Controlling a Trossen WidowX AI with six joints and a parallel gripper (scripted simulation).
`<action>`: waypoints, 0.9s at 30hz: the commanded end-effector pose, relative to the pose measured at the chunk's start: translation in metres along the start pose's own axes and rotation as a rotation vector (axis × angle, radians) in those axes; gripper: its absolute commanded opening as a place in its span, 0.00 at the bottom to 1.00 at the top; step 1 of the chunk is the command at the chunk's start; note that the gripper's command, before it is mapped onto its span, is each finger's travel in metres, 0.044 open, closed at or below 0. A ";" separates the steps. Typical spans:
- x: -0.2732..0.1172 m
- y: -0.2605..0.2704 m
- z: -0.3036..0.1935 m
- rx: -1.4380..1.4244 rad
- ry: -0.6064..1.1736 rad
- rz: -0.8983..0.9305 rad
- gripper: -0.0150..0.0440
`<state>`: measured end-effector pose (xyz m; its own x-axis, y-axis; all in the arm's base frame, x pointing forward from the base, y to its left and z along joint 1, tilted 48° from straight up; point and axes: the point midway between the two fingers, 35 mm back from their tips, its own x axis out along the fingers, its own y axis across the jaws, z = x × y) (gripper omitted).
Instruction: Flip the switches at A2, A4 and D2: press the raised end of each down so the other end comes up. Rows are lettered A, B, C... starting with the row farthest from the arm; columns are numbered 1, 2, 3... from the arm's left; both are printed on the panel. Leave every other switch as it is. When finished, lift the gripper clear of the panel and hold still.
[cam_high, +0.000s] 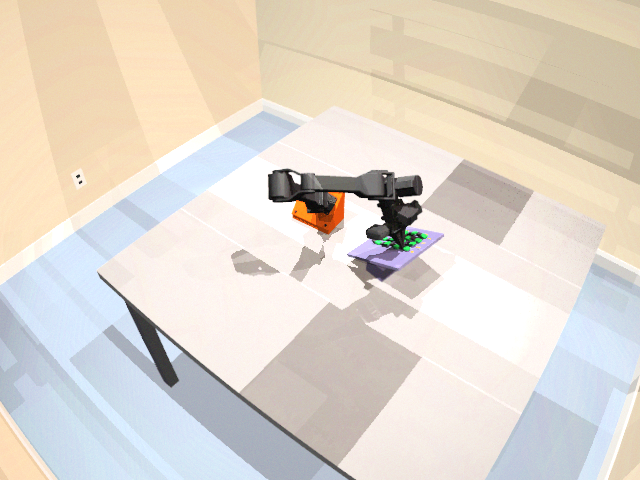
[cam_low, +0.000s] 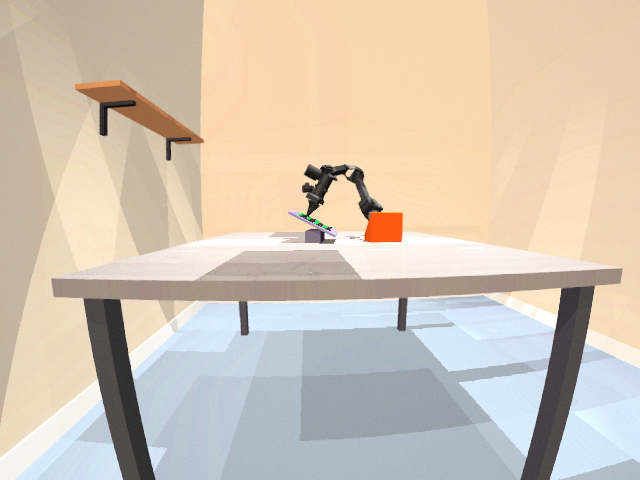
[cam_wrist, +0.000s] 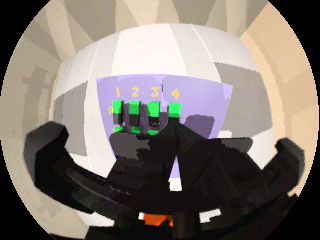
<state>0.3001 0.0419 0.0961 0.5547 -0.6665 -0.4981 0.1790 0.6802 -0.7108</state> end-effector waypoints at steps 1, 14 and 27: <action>0.001 0.000 0.000 -0.003 0.001 0.002 0.25; -0.063 0.001 0.002 -0.004 0.030 0.004 0.25; -0.067 0.054 -0.100 -0.004 0.032 0.007 0.25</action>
<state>0.1935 0.0933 0.0436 0.5271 -0.6744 -0.5170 0.1449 0.6708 -0.7274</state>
